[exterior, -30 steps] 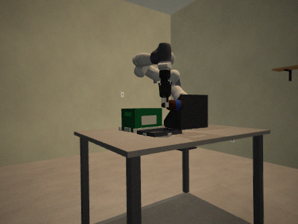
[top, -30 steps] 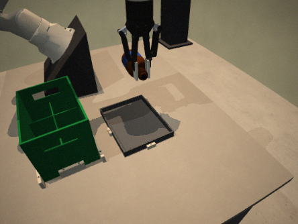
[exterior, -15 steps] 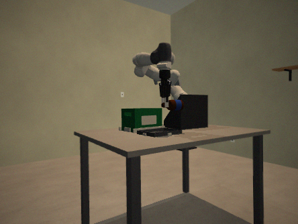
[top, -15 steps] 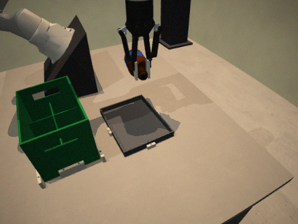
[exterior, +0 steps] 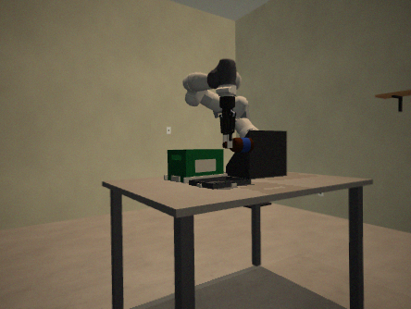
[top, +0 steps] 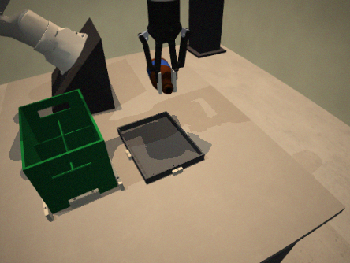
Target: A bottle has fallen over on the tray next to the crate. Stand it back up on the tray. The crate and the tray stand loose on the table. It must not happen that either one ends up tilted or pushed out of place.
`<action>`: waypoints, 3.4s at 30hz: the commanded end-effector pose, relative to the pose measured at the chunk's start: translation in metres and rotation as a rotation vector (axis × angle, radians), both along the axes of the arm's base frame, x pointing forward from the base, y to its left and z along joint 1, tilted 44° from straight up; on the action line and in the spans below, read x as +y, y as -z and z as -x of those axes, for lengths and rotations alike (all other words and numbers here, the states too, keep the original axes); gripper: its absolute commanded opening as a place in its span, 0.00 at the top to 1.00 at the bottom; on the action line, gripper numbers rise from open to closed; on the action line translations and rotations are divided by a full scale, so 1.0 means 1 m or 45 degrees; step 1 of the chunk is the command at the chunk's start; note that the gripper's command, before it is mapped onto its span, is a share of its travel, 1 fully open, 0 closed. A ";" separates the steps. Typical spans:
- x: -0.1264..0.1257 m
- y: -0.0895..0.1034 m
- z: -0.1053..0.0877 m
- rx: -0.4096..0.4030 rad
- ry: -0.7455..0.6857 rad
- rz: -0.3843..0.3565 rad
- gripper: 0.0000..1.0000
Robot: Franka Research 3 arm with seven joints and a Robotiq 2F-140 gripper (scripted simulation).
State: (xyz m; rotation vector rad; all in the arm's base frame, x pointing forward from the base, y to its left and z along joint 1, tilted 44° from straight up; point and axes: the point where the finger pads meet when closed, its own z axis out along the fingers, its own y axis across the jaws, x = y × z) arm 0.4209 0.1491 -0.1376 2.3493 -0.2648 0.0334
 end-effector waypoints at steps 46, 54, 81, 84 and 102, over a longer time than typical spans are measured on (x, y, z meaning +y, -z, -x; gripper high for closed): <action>0.003 0.000 0.000 -0.241 0.244 0.012 1.00; 0.003 0.000 0.000 -0.241 0.244 0.012 1.00; 0.003 0.000 0.000 -0.241 0.244 0.012 1.00; 0.003 0.000 0.000 -0.248 0.251 0.013 1.00; 0.003 0.000 0.000 -0.412 0.419 0.025 1.00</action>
